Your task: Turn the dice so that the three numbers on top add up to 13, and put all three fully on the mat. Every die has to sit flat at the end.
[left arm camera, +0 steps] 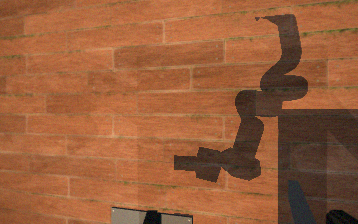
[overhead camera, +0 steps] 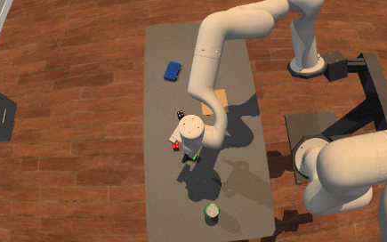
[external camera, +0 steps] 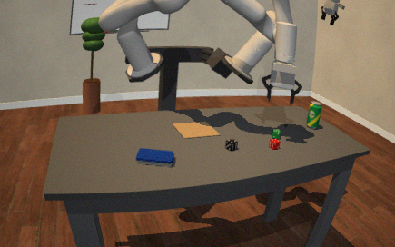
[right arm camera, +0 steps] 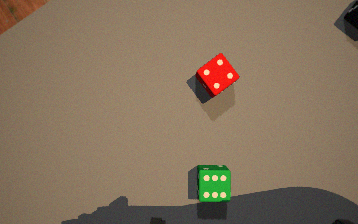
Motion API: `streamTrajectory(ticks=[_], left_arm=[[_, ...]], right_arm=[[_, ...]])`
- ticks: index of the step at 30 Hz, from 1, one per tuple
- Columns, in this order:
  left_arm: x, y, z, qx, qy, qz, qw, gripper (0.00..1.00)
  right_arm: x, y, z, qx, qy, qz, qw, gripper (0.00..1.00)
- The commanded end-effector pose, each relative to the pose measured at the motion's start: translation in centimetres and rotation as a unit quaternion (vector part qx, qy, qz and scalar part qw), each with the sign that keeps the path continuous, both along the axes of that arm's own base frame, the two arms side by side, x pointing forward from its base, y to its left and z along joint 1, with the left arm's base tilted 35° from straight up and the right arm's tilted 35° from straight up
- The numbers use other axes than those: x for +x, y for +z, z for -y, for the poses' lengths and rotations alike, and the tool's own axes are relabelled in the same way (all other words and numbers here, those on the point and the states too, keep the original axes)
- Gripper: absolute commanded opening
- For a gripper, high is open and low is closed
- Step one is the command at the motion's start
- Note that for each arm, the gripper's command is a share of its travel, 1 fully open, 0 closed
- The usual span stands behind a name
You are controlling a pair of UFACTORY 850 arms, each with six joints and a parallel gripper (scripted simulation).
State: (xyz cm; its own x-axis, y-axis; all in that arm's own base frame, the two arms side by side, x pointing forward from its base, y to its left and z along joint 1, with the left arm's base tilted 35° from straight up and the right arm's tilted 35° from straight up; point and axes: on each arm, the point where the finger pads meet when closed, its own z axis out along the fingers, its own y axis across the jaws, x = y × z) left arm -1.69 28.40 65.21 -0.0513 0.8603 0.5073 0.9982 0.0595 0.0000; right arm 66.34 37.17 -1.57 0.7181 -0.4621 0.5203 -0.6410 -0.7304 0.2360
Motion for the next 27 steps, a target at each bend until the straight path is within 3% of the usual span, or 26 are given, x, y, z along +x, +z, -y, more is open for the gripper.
streamTrajectory(ticks=[1, 7, 10, 16, 17, 27], left_arm=[[0.0, 0.1, 0.0, 0.001, 0.0, 0.0, 1.0, 1.0], [0.0, 0.1, 0.0, 0.001, 0.0, 0.0, 1.0, 1.0], [0.0, 0.1, 0.0, 0.001, 0.0, 0.0, 1.0, 1.0], [0.0, 0.1, 0.0, 0.001, 0.0, 0.0, 1.0, 1.0], [0.0, 0.1, 0.0, 0.001, 0.0, 0.0, 1.0, 1.0], [0.0, 0.1, 0.0, 0.001, 0.0, 0.0, 1.0, 1.0]], right_arm=[[0.1, 0.1, -0.1, 0.001, 0.0, 0.001, 1.0, 1.0], [0.2, -0.2, 0.1, 0.001, 0.0, 0.001, 1.0, 1.0], [0.9, -2.2, 1.3, 0.001, 0.0, 0.0, 1.0, 1.0], [1.3, -3.7, 2.3, 0.001, 0.0, 0.0, 1.0, 1.0], [1.3, -3.7, 2.3, 0.001, 0.0, 0.0, 1.0, 0.48], [1.3, -3.7, 2.3, 0.001, 0.0, 0.0, 1.0, 0.48]])
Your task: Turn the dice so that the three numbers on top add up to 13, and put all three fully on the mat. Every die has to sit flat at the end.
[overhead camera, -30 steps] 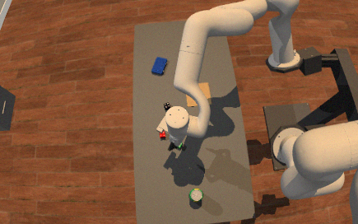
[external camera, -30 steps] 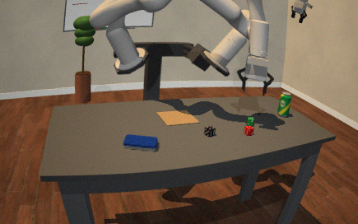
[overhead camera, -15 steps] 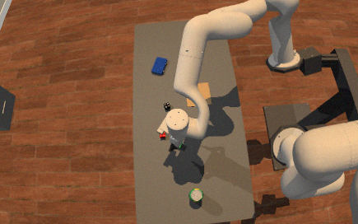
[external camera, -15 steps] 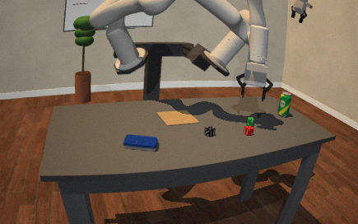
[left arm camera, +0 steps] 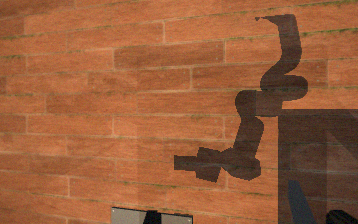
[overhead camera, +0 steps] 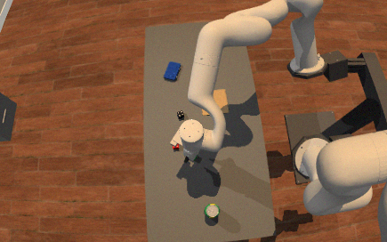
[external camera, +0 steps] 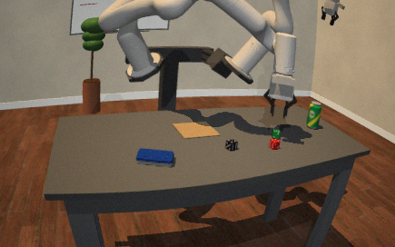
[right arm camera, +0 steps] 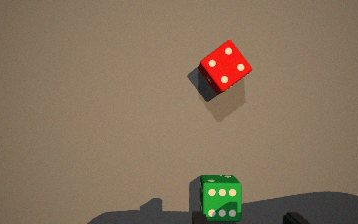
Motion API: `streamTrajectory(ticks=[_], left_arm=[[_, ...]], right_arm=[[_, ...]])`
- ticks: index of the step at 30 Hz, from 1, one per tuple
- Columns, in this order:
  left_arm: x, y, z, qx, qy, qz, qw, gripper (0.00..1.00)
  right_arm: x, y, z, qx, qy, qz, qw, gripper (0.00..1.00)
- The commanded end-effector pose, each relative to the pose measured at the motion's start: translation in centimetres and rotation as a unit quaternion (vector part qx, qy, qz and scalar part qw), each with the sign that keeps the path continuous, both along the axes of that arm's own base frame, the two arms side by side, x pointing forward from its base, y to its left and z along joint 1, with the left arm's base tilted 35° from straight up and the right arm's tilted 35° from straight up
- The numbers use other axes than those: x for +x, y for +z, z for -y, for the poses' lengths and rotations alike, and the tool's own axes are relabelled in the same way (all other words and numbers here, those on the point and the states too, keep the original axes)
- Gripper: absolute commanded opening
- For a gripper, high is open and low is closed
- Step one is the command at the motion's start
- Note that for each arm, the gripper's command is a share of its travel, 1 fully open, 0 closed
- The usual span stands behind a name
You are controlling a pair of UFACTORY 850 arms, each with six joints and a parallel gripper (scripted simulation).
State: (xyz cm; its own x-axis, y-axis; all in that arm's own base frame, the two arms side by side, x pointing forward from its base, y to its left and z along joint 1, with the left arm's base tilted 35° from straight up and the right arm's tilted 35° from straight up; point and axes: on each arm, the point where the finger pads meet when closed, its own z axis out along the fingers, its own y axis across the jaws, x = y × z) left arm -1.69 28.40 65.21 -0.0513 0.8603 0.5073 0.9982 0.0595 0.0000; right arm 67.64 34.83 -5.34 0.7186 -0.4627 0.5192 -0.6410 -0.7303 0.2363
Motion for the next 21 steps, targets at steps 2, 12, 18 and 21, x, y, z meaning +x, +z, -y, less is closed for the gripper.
streamTrajectory(ticks=[2, 12, 18, 21], left_arm=[[-0.01, 0.08, 0.01, 0.001, 0.0, 0.0, 1.0, 1.0], [-0.01, 0.08, 0.01, 0.001, 0.0, 0.0, 1.0, 1.0], [-0.01, 0.08, 0.01, 0.001, 0.0, 0.0, 1.0, 1.0], [-0.01, 0.08, 0.01, 0.001, 0.0, 0.0, 1.0, 1.0]], right_arm=[[0.04, 0.08, -0.08, 0.001, 0.0, 0.001, 1.0, 0.48], [0.04, 0.06, -0.07, 0.0, 0.0, 0.001, 1.0, 0.48], [0.1, -0.08, 0.02, 0.0, 0.0, 0.001, 1.0, 0.48], [0.14, -0.18, 0.08, 0.0, 0.0, 0.001, 1.0, 0.48]])
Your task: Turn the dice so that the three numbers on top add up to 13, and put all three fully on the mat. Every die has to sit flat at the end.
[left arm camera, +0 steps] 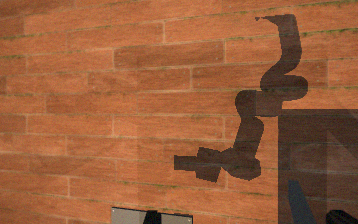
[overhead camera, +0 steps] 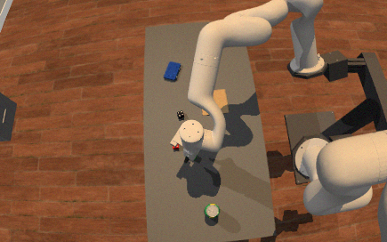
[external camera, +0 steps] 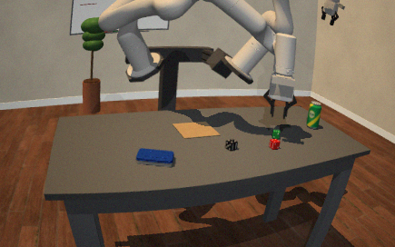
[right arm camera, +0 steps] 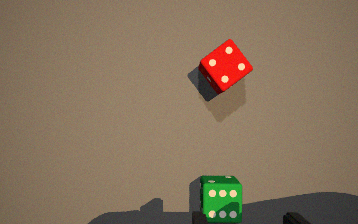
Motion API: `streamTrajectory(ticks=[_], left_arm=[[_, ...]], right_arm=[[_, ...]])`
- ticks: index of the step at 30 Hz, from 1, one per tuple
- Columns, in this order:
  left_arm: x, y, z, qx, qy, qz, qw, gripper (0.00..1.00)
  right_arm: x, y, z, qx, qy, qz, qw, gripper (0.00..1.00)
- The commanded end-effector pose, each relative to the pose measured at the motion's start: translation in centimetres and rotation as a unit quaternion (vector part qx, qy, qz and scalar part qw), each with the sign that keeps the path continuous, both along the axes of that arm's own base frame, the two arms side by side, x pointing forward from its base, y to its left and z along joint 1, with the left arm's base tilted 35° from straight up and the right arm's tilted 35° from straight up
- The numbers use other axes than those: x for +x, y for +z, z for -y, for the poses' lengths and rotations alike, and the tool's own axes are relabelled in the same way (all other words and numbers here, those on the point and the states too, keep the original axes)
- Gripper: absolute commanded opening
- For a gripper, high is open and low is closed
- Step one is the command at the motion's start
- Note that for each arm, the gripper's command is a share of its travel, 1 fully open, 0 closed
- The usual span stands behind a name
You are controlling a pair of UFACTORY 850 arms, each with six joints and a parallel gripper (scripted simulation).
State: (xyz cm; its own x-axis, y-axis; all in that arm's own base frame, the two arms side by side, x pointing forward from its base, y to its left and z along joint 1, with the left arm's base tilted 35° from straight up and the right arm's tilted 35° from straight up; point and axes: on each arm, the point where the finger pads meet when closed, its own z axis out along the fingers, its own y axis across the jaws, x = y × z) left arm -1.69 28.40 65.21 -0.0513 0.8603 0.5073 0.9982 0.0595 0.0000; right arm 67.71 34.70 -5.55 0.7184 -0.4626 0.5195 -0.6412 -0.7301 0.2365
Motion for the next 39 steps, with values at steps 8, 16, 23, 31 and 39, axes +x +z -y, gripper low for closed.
streamTrajectory(ticks=[8, 16, 23, 31, 39], left_arm=[[0.0, 0.1, 0.0, 0.001, 0.0, 0.0, 1.0, 1.0], [0.0, 0.1, 0.0, 0.001, 0.0, 0.0, 1.0, 1.0], [0.0, 0.1, 0.0, 0.001, 0.0, 0.0, 1.0, 1.0], [0.0, 0.1, 0.0, 0.001, 0.0, 0.0, 1.0, 1.0], [0.0, 0.1, 0.0, 0.001, 0.0, 0.0, 1.0, 1.0]], right_arm=[[0.3, -0.7, 0.4, 0.0, 0.0, 0.001, 1.0, 0.48], [0.6, -1.4, 0.8, 0.0, 0.0, 0.001, 1.0, 0.48], [1.0, -2.4, 1.3, 0.0, 0.0, 0.001, 1.0, 0.48], [1.3, -3.2, 1.8, 0.0, 0.0, 0.001, 1.0, 0.48], [1.5, -3.7, 2.1, 0.0, 0.0, 0.001, 1.0, 0.48]])
